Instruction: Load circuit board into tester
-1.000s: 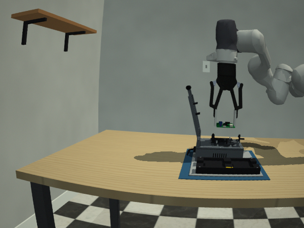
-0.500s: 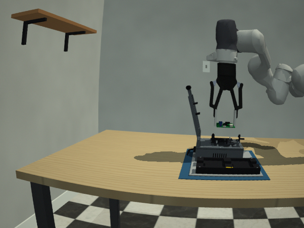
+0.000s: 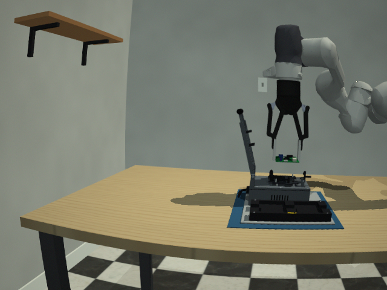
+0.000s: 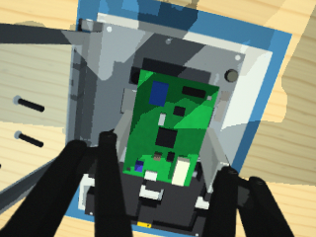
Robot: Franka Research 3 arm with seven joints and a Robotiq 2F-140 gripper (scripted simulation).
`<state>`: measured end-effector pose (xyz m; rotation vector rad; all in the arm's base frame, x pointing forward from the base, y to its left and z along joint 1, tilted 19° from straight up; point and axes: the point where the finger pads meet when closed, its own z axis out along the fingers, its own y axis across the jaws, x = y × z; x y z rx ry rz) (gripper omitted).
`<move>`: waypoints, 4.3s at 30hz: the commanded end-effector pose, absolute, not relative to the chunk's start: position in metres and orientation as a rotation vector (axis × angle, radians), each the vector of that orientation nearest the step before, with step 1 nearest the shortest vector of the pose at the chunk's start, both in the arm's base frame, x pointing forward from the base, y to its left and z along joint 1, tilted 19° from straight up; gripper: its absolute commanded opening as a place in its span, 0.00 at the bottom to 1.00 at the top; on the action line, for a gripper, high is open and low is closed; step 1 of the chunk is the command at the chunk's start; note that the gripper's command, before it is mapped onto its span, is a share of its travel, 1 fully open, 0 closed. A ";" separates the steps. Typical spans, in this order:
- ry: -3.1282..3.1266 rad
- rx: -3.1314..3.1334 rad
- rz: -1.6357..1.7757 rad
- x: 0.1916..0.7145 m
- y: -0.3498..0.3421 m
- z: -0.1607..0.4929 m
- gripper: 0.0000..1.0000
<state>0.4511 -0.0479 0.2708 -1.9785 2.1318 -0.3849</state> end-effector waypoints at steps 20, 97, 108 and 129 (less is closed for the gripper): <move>2.126 -1.982 -0.382 0.450 -0.047 0.272 0.46; 2.126 -1.981 -0.382 0.464 -0.049 0.231 0.46; 2.126 -1.981 -0.382 0.465 -0.049 0.228 0.46; 2.126 -1.981 -0.382 0.465 -0.049 0.228 0.46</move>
